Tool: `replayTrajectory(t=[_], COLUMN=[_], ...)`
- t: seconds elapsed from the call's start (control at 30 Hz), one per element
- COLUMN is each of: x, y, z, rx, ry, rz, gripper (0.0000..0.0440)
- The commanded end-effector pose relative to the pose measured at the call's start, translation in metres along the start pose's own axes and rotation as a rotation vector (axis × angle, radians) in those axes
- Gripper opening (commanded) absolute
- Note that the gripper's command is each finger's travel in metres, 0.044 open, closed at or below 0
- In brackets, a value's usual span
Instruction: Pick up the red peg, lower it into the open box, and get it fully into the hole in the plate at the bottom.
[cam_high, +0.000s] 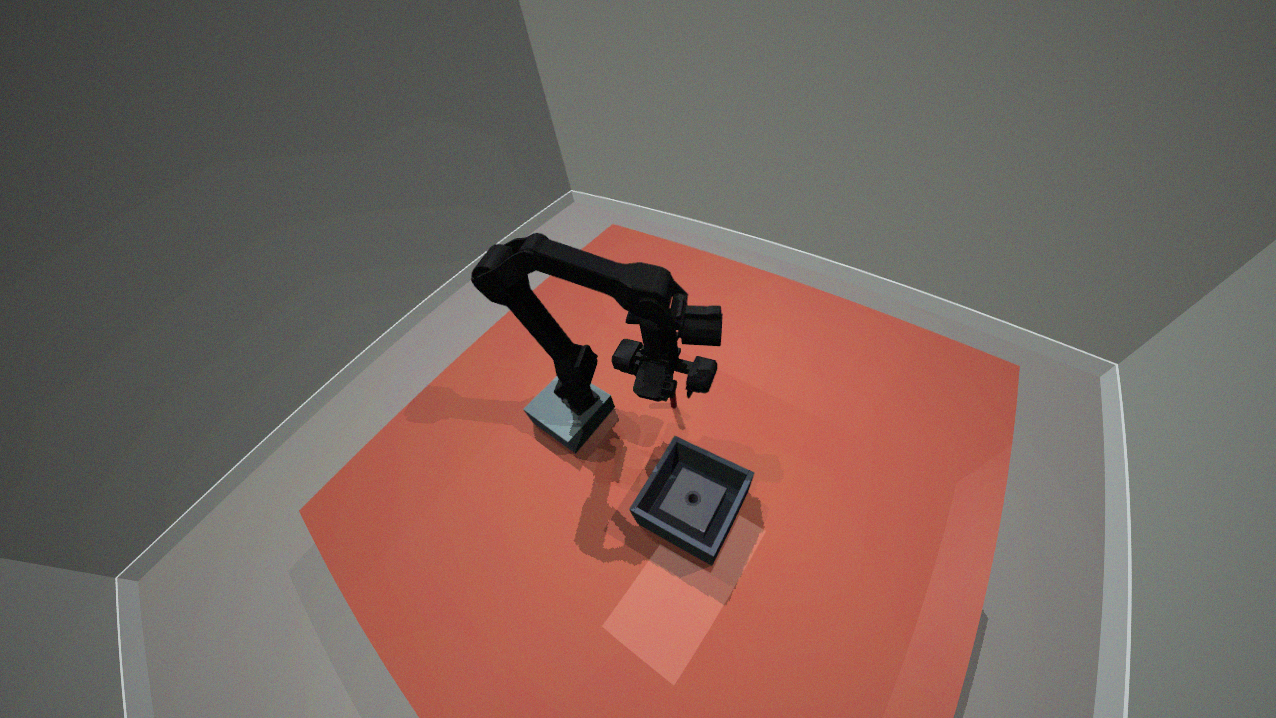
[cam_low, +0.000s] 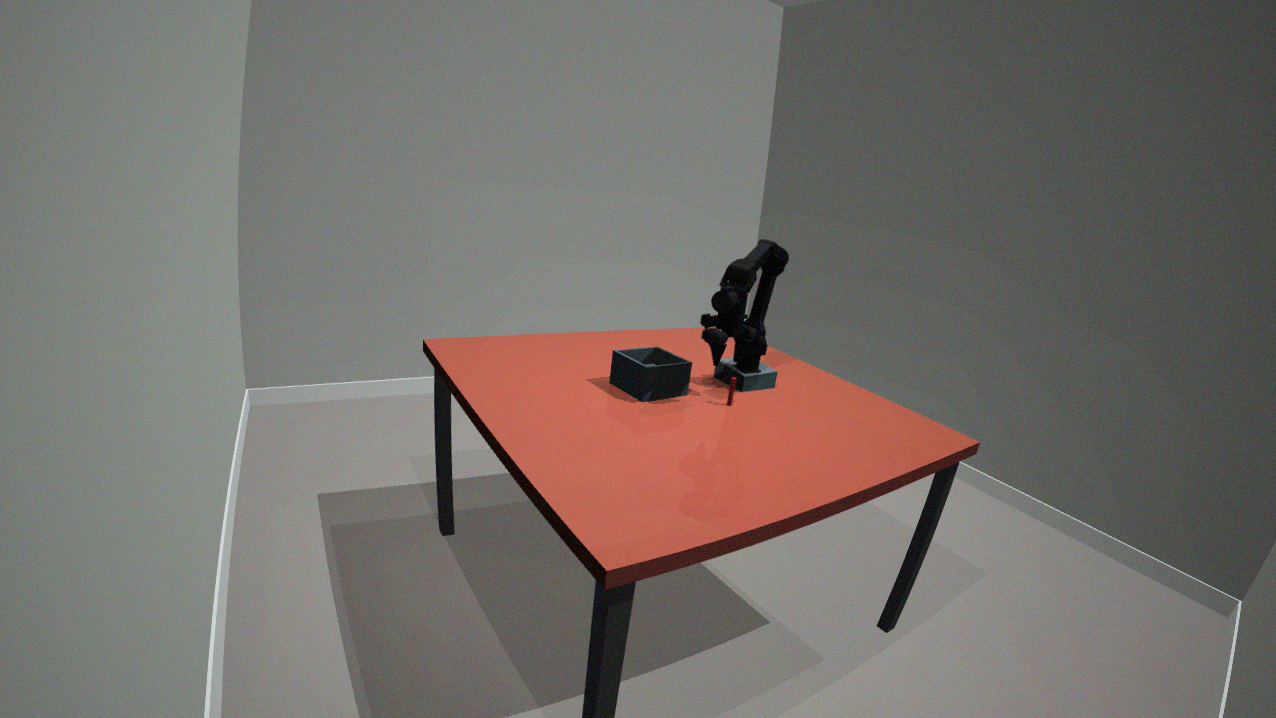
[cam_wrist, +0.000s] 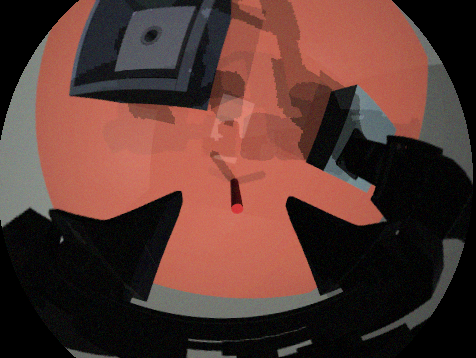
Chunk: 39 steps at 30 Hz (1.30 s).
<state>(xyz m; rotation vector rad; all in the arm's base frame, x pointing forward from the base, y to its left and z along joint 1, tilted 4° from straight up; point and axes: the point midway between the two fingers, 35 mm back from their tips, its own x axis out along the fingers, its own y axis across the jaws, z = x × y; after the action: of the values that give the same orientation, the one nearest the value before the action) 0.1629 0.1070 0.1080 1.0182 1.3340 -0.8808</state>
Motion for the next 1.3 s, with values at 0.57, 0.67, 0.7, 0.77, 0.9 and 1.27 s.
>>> replayTrajectory(t=[0.57, 0.67, 0.7, 0.77, 0.9, 1.27], x=[0.089, 0.094, 0.095, 0.096, 0.095, 0.086], y=[0.001, -0.002, -0.003, -0.004, -0.004, 0.006], z=[-0.025, -0.025, -0.026, -0.026, -0.028, -0.025], rx=[-0.146, -0.135, -0.133, -0.134, -0.144, -0.182], ry=[-0.009, 0.001, 0.005, 0.016, 0.042, 0.062], rz=[0.064, 0.054, 0.047, 0.037, 0.023, 0.028], gripper=[0.0427, 0.0365, 0.0339, 0.0286, 0.0181, 0.0])
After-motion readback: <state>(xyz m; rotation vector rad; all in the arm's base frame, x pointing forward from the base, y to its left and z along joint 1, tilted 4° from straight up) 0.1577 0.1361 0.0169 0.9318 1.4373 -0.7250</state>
